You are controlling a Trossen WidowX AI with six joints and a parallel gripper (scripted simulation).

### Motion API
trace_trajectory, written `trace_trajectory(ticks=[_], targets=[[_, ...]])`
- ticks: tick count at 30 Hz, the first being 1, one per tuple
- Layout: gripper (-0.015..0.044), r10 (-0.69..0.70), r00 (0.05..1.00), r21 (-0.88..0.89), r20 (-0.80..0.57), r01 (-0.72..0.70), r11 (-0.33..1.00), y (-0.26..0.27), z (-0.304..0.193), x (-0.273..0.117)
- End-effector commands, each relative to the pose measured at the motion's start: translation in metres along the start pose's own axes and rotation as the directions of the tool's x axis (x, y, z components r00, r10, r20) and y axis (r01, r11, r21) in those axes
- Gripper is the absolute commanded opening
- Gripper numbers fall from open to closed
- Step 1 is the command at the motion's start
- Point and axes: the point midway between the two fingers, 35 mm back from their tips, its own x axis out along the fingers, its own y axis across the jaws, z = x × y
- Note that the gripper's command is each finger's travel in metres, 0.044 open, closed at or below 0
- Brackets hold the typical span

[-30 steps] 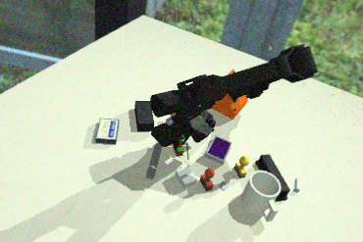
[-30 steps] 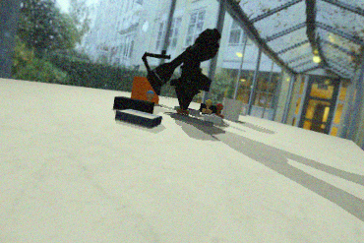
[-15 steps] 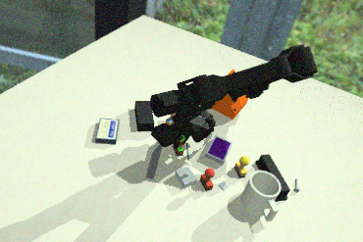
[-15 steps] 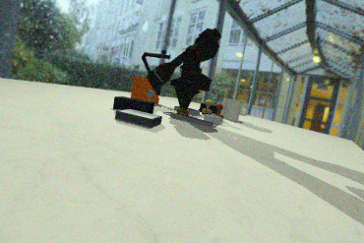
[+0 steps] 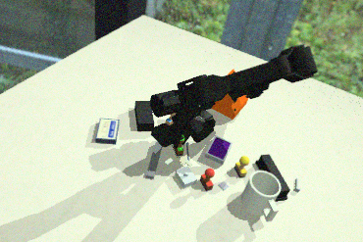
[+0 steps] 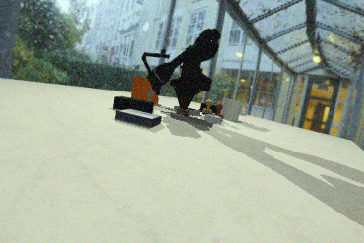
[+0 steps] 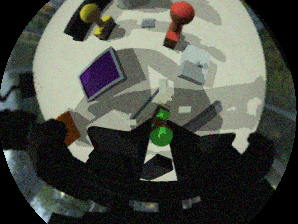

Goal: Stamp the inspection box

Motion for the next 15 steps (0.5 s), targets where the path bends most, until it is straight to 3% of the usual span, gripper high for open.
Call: trace_trajectory(ticks=[1, 15], targets=[[0.0, -0.001, 1.0, -0.003, 0.004, 0.001, 1.0, -0.0008, 0.0014, -0.0005], [0.0, -0.001, 1.0, -0.003, 0.004, 0.001, 1.0, -0.0009, 0.0013, -0.0073]])
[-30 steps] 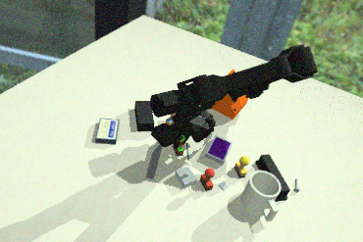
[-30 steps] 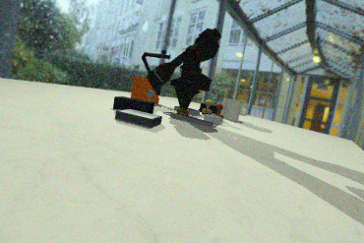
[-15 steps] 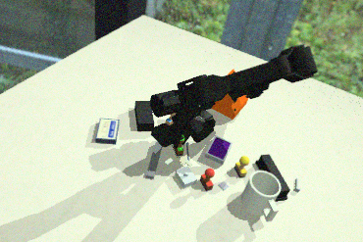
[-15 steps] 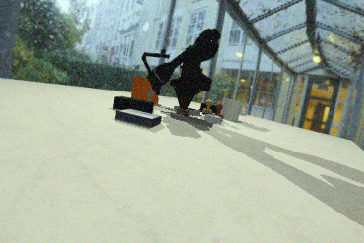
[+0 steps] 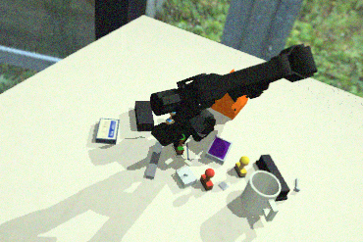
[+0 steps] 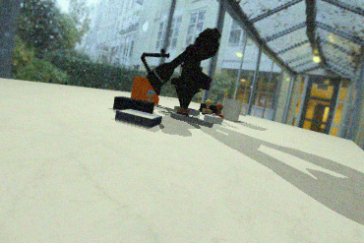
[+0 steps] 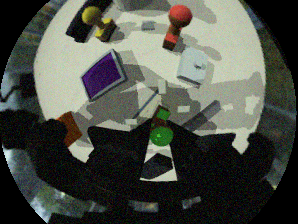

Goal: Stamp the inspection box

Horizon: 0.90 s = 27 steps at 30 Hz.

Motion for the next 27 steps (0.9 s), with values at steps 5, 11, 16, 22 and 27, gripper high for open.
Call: trace_trajectory(ticks=[5, 11, 16, 22, 27], targets=[[0.0, -0.002, 1.0, -0.005, 0.001, 0.002, 1.0, 0.0, 0.0, -0.005], [0.0, -0.002, 1.0, -0.005, 0.0, 0.002, 1.0, -0.001, 0.0, -0.014], [0.0, -0.002, 1.0, -0.005, -0.001, 0.002, 1.0, -0.002, 0.0, -0.022], [0.0, -0.003, 1.0, -0.004, -0.002, 0.003, 1.0, -0.002, 0.0, -0.032], [0.0, -0.003, 1.0, -0.004, -0.002, 0.003, 1.0, -0.002, 0.0, -0.04]])
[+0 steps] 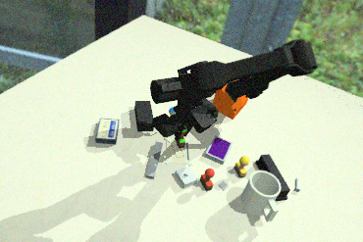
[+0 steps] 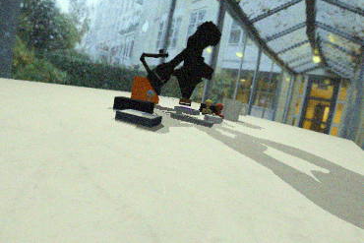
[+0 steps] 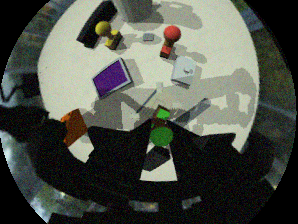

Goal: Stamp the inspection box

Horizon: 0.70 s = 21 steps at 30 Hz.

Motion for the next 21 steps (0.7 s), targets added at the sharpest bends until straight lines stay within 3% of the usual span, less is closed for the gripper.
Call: trace_trajectory(ticks=[1, 21], targets=[[0.0, -0.003, 1.0, -0.006, -0.006, 0.003, 1.0, -0.001, -0.001, -0.008], [0.0, -0.003, 1.0, -0.006, -0.006, 0.003, 1.0, -0.008, -0.005, -0.033]])
